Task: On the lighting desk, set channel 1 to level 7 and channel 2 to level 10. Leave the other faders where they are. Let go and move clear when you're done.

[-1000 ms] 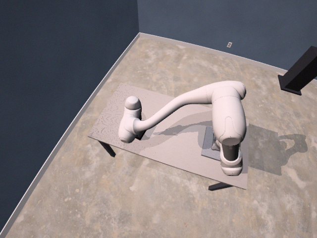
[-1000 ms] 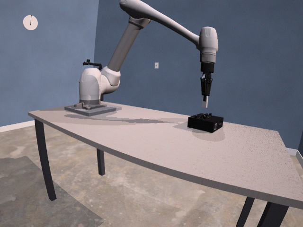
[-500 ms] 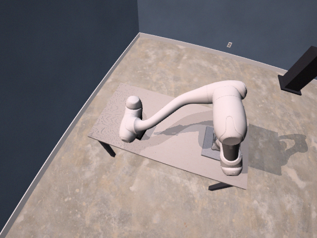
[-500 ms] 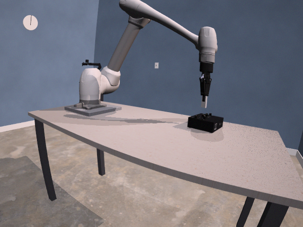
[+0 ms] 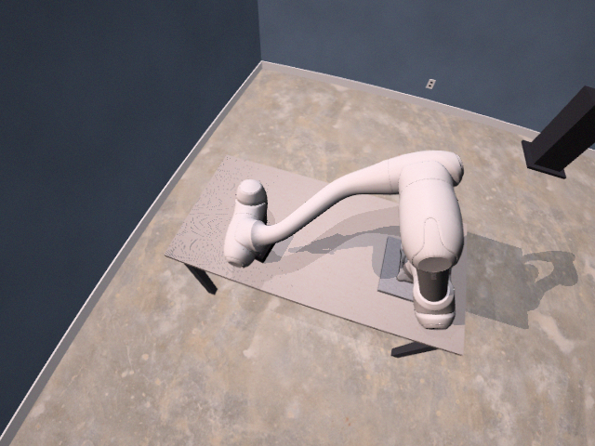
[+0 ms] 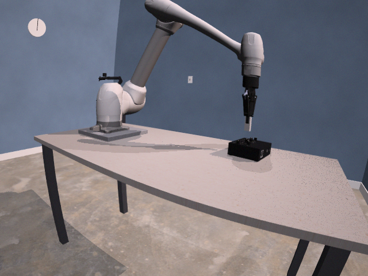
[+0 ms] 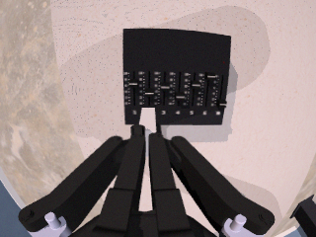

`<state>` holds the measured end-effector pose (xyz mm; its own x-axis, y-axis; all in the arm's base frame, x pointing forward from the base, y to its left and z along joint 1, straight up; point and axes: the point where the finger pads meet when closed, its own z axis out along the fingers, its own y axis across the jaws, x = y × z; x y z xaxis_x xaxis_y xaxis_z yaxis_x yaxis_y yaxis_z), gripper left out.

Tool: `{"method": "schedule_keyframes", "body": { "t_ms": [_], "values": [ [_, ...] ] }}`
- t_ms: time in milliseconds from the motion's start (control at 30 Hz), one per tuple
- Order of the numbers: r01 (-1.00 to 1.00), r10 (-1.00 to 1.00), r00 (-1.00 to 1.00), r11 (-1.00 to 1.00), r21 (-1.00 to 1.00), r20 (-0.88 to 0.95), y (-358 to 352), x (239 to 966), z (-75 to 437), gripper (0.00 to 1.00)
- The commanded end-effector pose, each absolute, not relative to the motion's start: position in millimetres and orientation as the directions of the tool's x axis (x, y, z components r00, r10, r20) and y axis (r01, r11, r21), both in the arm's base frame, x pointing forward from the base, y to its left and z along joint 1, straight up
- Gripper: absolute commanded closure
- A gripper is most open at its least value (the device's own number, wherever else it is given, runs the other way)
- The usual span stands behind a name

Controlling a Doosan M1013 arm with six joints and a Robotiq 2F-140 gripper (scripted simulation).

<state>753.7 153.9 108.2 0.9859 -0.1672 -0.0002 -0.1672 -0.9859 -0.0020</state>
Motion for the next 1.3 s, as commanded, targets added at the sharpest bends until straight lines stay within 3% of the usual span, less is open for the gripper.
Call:
{"method": "schedule_keyframes", "body": {
  "t_ms": [0,1267],
  "values": [
    [-0.167,-0.167,0.986,-0.986,-0.002,0.000,153.9,753.7,108.3,0.90],
    [-0.167,-0.167,0.986,-0.986,-0.002,0.000,153.7,753.7,97.2,0.90]
  ]
}}
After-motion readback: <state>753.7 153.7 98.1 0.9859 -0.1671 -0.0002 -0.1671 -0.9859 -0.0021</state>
